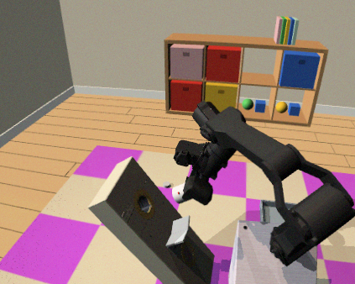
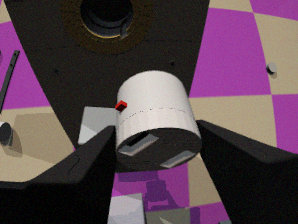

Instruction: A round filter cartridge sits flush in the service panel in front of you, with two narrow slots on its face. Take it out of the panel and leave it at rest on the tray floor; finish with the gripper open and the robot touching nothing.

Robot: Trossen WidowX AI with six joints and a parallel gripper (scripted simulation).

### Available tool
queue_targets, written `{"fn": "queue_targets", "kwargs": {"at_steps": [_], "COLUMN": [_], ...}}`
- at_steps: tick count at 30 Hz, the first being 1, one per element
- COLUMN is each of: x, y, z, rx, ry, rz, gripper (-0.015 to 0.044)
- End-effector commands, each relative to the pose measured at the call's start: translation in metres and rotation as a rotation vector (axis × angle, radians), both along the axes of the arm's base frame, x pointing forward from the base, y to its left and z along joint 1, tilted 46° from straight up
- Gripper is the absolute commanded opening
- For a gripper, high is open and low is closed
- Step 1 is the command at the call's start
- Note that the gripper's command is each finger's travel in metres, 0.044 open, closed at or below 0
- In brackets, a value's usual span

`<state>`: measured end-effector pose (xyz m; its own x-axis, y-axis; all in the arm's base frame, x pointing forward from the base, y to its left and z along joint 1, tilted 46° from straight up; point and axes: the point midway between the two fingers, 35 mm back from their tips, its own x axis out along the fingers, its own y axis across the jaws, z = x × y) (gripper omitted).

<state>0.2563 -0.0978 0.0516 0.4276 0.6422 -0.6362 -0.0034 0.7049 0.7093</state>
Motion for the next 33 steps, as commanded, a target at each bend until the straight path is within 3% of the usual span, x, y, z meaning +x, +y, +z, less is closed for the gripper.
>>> {"fn": "queue_targets", "kwargs": {"at_steps": [1,12,33], "x": [0.002,-0.003,-0.132], "y": [-0.013,-0.030,-0.127], "z": [-0.012,-0.041,-0.165], "rx": [-0.012,-0.005,-0.109], "ry": [-0.009,0.023,0.782], "rz": [0.000,-0.020,-0.787], "gripper": [0.0000,0.0000,0.0000]}}
